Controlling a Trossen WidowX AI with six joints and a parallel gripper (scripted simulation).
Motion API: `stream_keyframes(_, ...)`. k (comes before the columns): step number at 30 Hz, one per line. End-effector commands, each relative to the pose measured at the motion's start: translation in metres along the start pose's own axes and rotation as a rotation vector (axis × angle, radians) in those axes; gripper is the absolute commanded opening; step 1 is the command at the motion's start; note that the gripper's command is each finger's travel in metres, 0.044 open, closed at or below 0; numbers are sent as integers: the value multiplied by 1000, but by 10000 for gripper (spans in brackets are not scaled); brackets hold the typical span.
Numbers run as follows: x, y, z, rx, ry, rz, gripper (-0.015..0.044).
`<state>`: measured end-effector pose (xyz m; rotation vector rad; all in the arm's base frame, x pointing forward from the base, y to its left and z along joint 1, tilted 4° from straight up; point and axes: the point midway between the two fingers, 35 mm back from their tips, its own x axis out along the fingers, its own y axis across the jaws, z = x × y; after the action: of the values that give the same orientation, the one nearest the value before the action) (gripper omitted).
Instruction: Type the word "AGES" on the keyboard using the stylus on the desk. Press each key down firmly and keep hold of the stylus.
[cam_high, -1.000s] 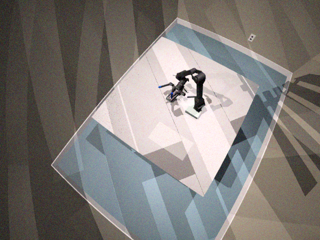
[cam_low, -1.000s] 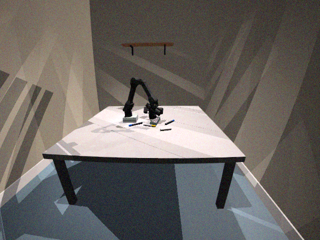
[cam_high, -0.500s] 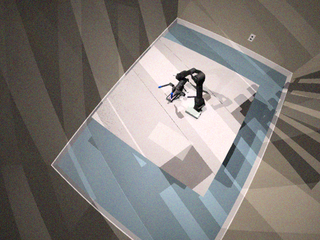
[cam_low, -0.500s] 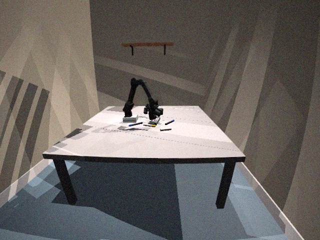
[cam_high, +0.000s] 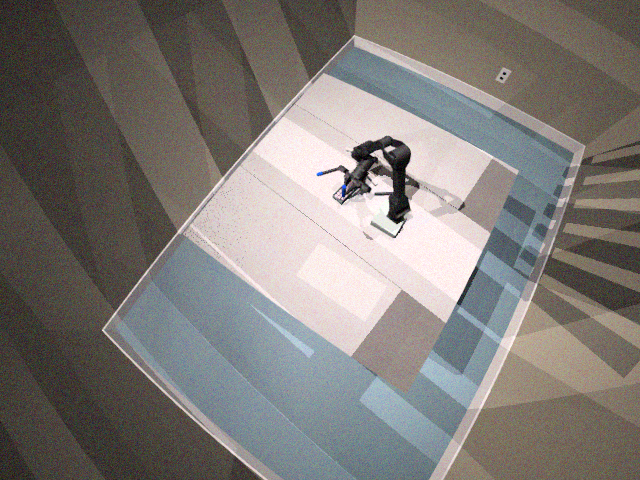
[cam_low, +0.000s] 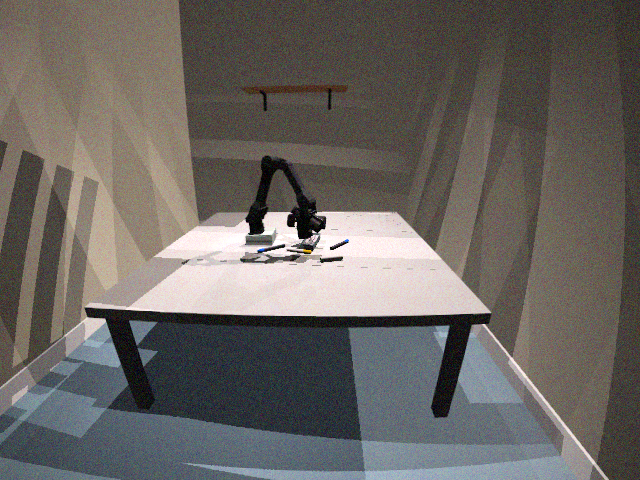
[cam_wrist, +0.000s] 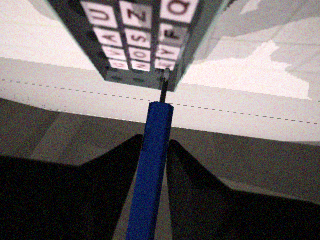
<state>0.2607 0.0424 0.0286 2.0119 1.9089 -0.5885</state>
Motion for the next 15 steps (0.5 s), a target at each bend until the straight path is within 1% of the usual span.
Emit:
stream_keyframes(1,-10,2,-15,-18,-5,7,81)
stream_keyframes(5,-17,1,-28,-18,-5,7,81)
stream_keyframes(15,-15,0,-25,-8,-3,3,84)
